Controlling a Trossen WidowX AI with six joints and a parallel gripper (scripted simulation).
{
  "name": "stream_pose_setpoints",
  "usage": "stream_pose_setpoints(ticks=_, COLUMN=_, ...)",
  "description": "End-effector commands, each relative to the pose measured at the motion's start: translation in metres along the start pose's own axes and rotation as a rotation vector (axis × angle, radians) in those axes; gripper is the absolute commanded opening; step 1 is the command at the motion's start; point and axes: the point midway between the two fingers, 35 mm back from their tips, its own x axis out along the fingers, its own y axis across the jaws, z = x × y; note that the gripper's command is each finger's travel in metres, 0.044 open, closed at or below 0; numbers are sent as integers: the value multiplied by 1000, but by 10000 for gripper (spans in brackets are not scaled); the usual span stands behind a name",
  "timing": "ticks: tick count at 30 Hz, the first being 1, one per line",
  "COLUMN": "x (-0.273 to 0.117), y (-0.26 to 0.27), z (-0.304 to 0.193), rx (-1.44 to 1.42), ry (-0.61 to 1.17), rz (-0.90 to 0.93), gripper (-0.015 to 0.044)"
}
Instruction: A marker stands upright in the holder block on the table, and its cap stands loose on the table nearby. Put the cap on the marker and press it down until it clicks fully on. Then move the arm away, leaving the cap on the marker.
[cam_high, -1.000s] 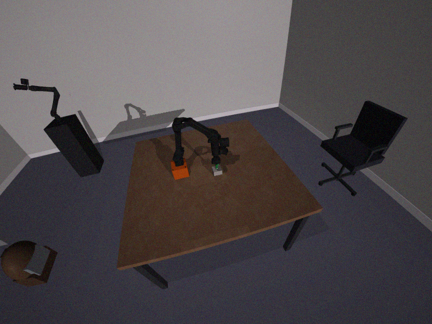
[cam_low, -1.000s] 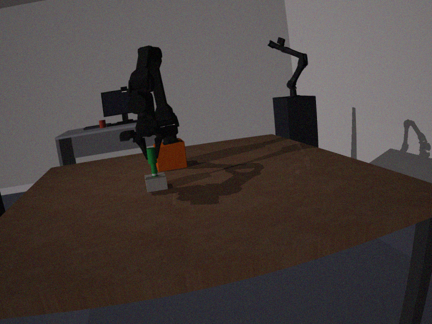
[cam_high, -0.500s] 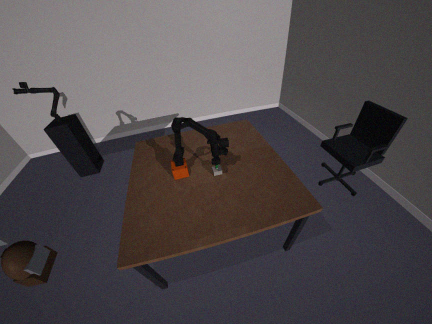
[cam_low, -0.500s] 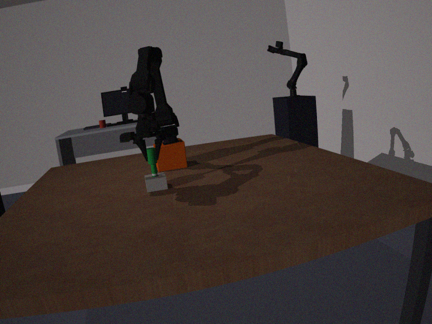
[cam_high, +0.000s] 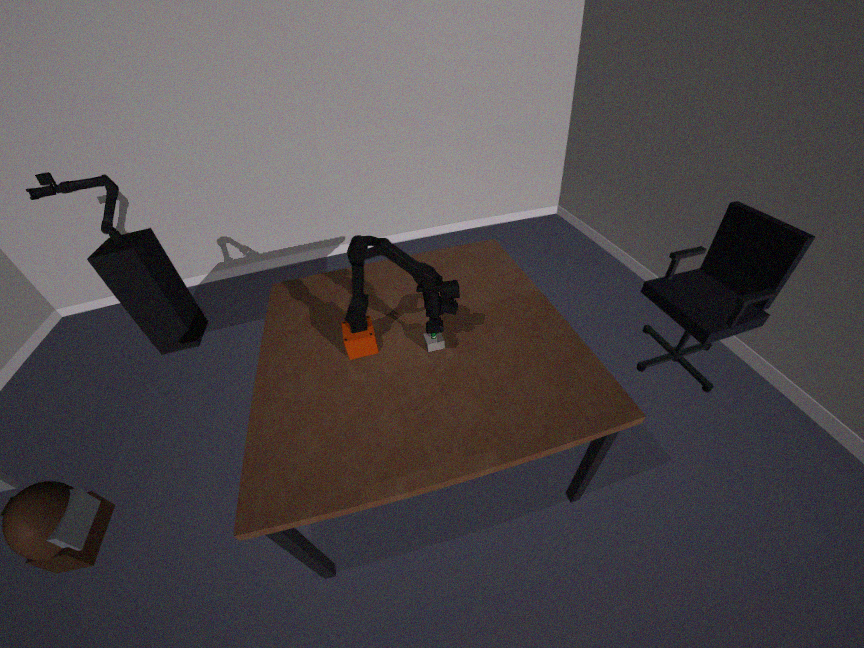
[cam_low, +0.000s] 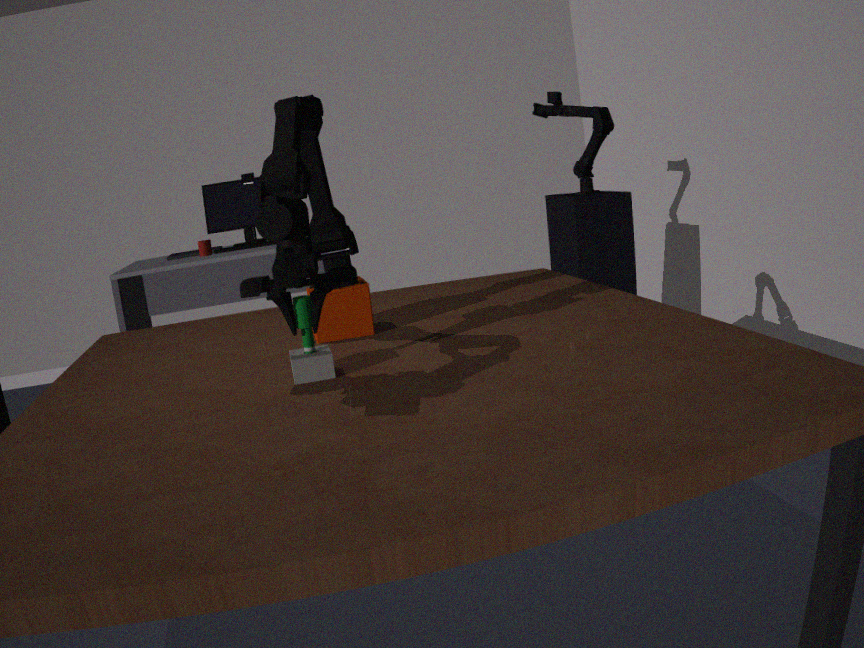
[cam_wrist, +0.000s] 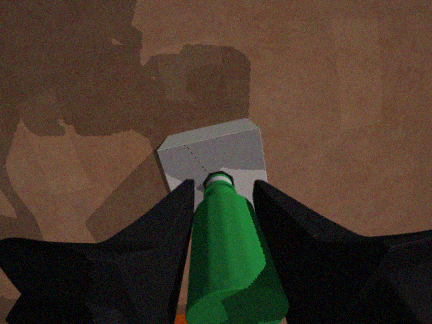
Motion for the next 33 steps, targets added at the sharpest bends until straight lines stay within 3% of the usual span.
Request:
stream_pose_setpoints(ticks=1, x=24, y=0, z=-6, rx=-4, ry=47, rz=-2, gripper=0)
stream_pose_setpoints(ticks=33, x=46, y=0, z=0, rx=-4, ry=46, rz=-2, gripper=0)
